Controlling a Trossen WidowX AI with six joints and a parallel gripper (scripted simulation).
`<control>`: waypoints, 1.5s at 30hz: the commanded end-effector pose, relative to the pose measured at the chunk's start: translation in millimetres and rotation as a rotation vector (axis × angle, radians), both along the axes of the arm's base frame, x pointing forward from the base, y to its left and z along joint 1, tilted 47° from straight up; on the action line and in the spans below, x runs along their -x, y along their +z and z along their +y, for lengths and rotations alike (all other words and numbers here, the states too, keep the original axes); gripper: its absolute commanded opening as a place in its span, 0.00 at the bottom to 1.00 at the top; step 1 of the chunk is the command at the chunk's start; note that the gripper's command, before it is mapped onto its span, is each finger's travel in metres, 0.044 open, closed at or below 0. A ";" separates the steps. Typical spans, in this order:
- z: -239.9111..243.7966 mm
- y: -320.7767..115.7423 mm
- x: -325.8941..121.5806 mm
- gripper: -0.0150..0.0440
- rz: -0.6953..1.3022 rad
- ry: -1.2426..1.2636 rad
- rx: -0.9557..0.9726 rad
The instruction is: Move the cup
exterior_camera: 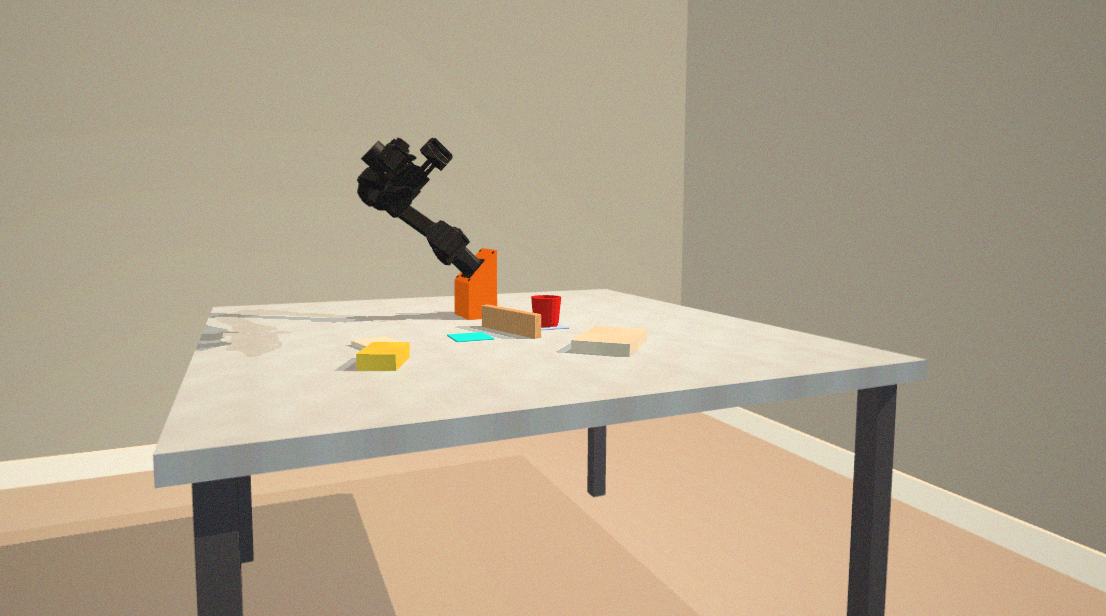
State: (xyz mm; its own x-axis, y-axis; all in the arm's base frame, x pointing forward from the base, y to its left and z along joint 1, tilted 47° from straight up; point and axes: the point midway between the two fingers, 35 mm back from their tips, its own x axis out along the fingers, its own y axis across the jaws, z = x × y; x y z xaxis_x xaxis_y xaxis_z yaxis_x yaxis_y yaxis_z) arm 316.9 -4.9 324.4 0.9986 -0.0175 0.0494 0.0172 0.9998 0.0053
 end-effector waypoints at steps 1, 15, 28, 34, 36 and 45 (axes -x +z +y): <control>0.8 -3.2 -1.8 0.89 0.013 0.001 -0.012; 72.9 -256.8 -14.7 0.50 0.947 -0.387 -0.572; 68.2 -379.4 103.5 0.50 1.050 -1.195 -0.295; 66.0 -385.9 111.9 0.50 0.997 -1.259 -0.233; 66.0 -385.9 111.9 0.50 0.997 -1.259 -0.233; 58.8 -393.8 110.9 0.50 0.997 -1.258 -0.234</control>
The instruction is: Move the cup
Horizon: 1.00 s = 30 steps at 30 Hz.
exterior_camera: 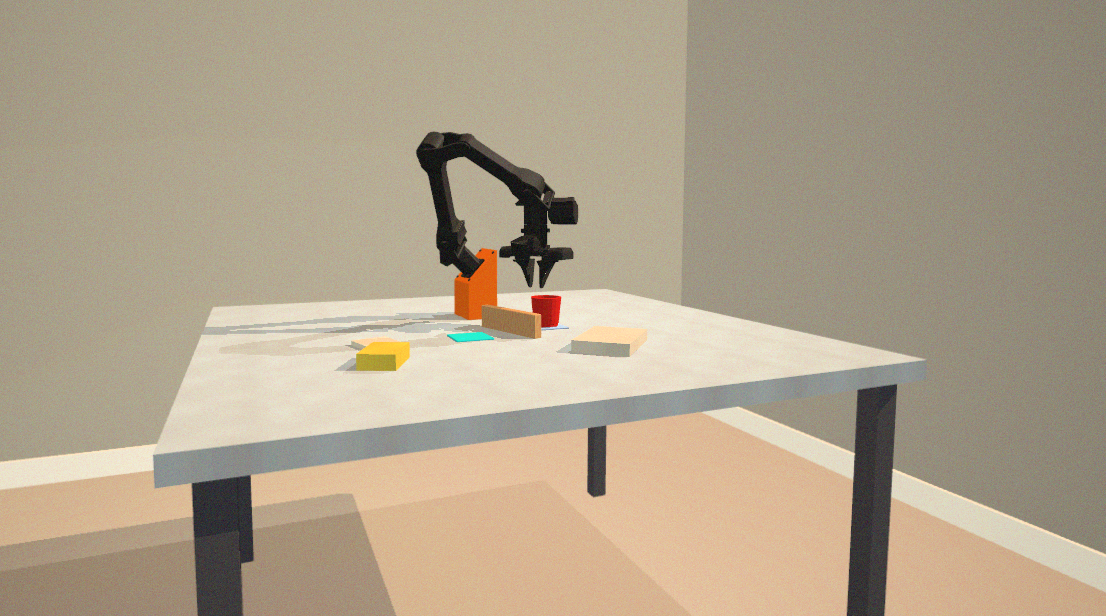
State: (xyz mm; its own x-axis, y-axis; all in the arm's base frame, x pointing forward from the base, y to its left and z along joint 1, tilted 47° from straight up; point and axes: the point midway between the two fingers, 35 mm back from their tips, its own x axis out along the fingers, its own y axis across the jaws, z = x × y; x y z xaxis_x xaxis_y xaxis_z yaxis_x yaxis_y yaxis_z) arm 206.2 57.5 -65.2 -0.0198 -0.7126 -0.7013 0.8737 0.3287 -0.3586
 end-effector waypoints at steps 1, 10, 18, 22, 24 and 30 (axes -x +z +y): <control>-4.7 -5.5 0.2 0.50 0.006 0.006 0.008; -15.0 -16.2 -0.4 0.50 0.006 0.006 0.008; -24.4 -25.2 -0.2 0.50 0.006 0.006 0.008; -29.1 -29.5 0.1 0.50 0.006 0.006 0.009; -31.5 -31.6 0.4 0.50 0.006 0.006 0.009; -38.6 -37.7 1.3 0.50 0.006 0.005 0.011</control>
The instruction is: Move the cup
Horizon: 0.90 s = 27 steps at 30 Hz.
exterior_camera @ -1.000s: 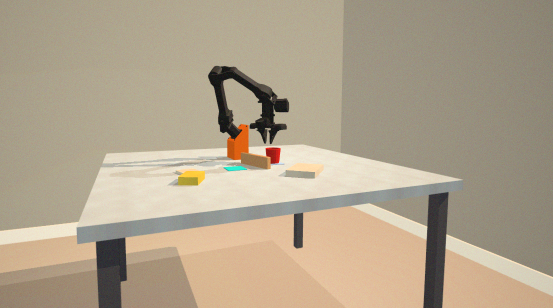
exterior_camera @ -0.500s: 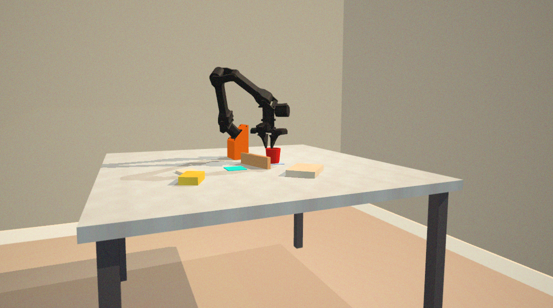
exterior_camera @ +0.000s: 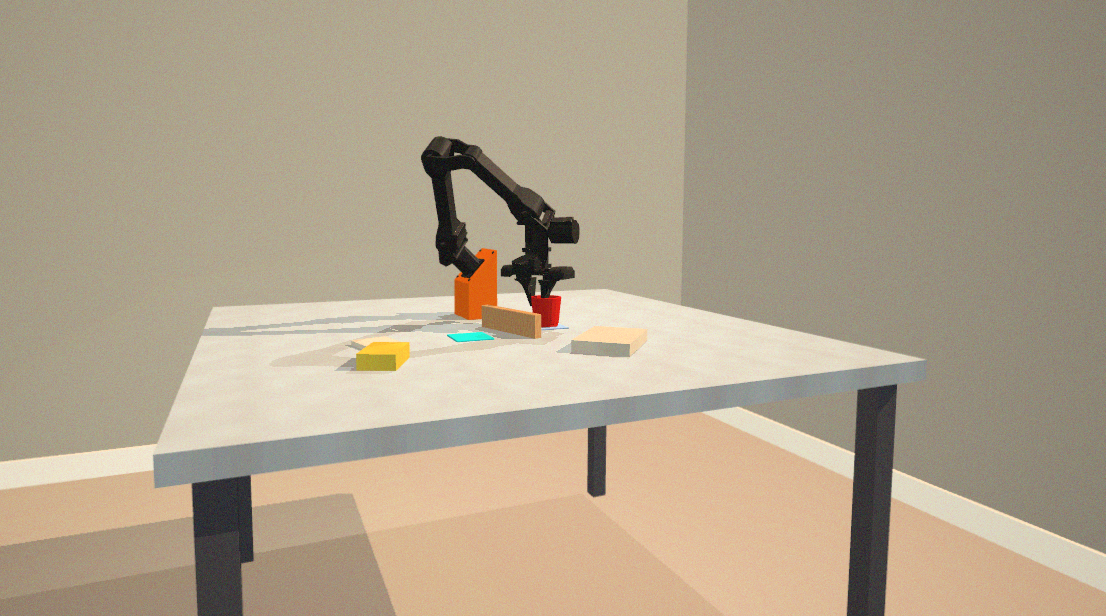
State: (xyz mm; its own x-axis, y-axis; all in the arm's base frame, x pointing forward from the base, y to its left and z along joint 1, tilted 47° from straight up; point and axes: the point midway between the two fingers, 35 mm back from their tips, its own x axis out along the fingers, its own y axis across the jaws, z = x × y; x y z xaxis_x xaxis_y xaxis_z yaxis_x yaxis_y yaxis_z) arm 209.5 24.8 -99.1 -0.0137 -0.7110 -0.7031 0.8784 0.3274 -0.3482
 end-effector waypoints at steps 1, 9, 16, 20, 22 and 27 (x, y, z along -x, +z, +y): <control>-7.1 -4.8 4.8 0.50 0.017 0.008 0.013; -10.0 -7.2 5.3 0.50 0.017 0.008 0.014; -8.0 -6.5 3.1 0.36 0.007 0.000 0.006; -8.0 -6.5 3.1 0.31 0.007 0.000 0.006; -8.0 -6.5 3.1 0.29 0.007 0.000 0.006; -8.0 -6.5 3.1 0.25 0.007 0.000 0.006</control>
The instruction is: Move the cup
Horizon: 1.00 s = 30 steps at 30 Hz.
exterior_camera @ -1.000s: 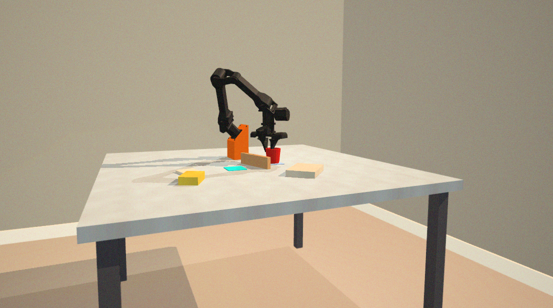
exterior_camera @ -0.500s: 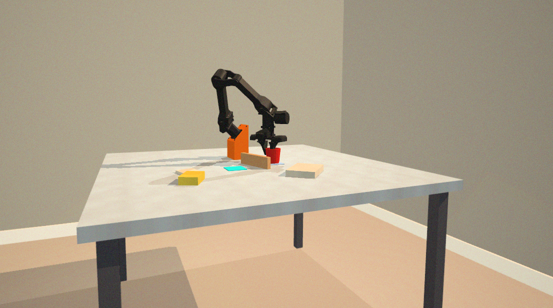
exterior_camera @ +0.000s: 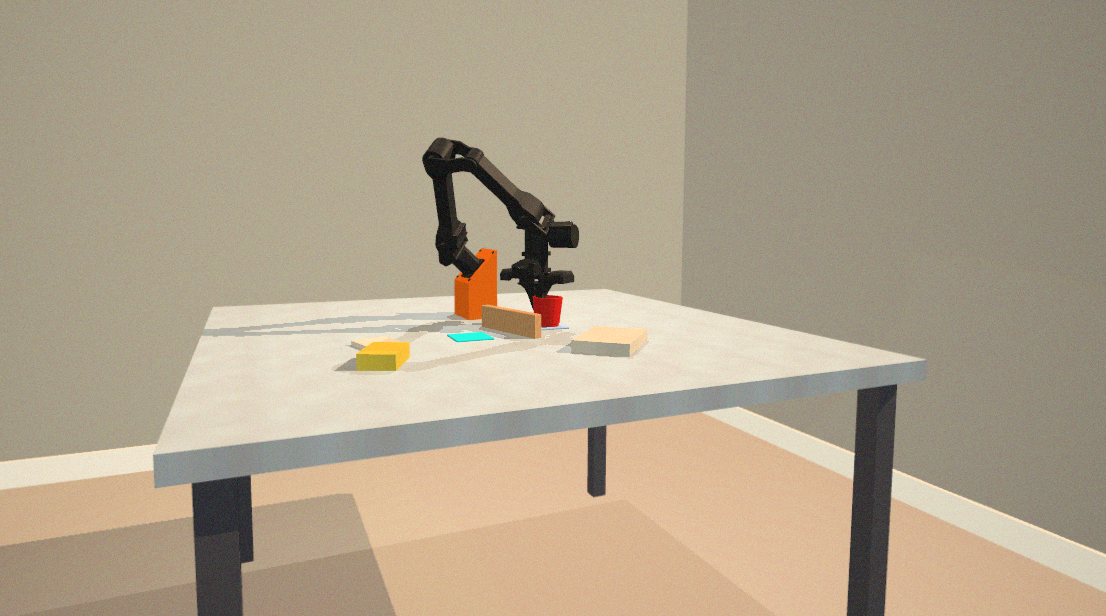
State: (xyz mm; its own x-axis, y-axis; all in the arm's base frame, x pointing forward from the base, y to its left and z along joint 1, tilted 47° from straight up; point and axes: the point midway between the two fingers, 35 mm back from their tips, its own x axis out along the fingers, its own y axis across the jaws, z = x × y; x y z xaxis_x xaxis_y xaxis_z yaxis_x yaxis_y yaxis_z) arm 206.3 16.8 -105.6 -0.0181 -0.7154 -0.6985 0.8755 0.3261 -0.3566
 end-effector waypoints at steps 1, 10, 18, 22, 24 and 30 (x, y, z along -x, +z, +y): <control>0.5 0.4 -0.3 0.25 0.000 -0.001 0.000; 21.5 18.2 -2.3 0.25 0.004 0.003 -0.002; 44.7 41.0 -0.1 0.25 0.008 0.006 0.000; 54.2 52.2 3.3 0.25 0.010 0.006 0.003; 56.1 55.5 5.7 0.25 0.011 0.007 0.004; 55.5 56.9 9.4 0.25 0.011 0.007 0.004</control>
State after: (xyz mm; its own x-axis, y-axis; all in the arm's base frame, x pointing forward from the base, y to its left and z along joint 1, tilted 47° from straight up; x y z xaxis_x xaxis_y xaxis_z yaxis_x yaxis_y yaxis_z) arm 196.7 69.8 -51.6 -0.0254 -0.7263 -0.6869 0.8626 0.3314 -0.3822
